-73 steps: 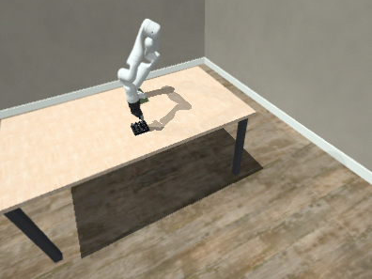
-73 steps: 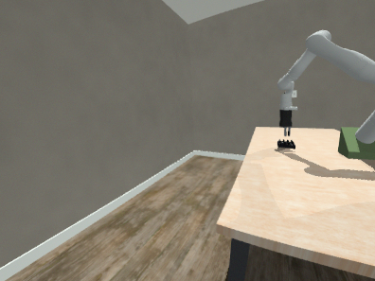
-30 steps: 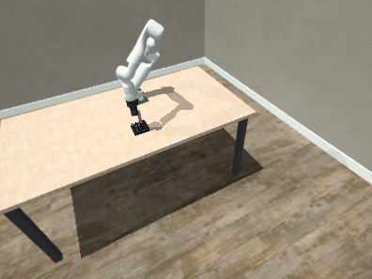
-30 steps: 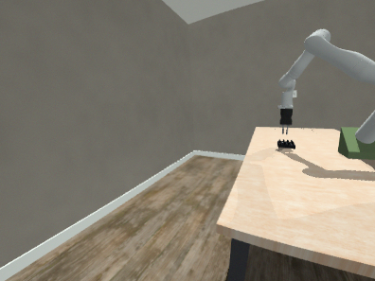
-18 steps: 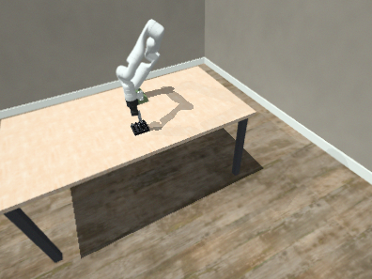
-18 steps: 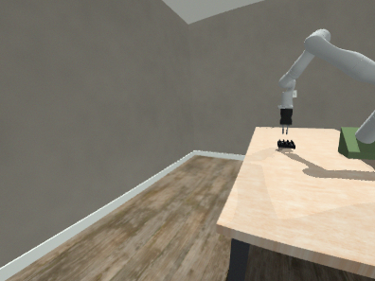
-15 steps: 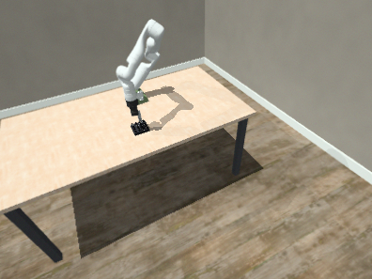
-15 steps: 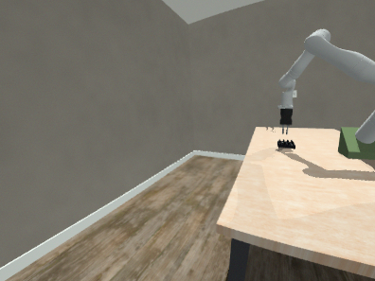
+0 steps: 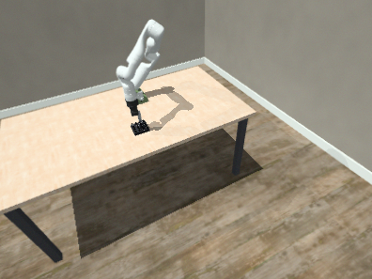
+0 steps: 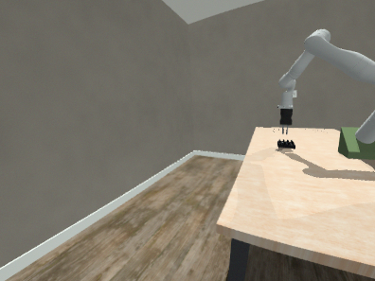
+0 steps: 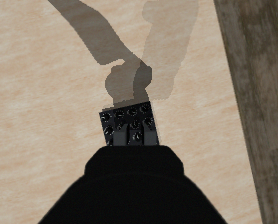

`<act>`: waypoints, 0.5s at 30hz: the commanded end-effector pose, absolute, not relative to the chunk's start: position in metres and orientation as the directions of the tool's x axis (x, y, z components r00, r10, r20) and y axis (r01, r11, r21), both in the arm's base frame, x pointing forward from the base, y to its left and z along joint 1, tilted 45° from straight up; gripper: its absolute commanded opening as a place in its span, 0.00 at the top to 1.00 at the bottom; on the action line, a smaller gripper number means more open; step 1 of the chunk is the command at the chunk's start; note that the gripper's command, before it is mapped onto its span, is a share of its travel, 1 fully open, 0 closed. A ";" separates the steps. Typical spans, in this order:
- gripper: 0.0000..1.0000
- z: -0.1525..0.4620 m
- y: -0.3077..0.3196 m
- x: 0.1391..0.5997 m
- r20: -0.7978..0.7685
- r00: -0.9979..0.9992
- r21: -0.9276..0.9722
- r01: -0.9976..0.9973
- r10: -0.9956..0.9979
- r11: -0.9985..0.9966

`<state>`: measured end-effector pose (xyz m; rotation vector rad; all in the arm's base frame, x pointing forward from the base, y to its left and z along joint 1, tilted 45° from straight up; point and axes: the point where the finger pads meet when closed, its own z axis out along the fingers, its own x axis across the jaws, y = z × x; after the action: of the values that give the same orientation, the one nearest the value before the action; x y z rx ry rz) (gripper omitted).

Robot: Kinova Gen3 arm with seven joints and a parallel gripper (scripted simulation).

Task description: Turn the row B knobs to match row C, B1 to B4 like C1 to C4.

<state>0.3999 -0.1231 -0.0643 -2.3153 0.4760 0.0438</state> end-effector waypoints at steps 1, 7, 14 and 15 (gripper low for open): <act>0.54 -0.065 -0.123 0.400 -0.172 0.930 -0.680 -0.351 -0.326 -0.644; 0.54 -0.067 -0.121 0.400 -0.172 0.930 -0.681 -0.351 -0.325 -0.643; 0.54 -0.071 -0.117 0.401 -0.172 0.930 -0.681 -0.351 -0.325 -0.643; 0.54 -0.072 -0.116 0.401 -0.172 0.930 -0.681 -0.351 -0.325 -0.643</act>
<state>0.4016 -0.1173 -0.0704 -2.3161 0.4758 0.0416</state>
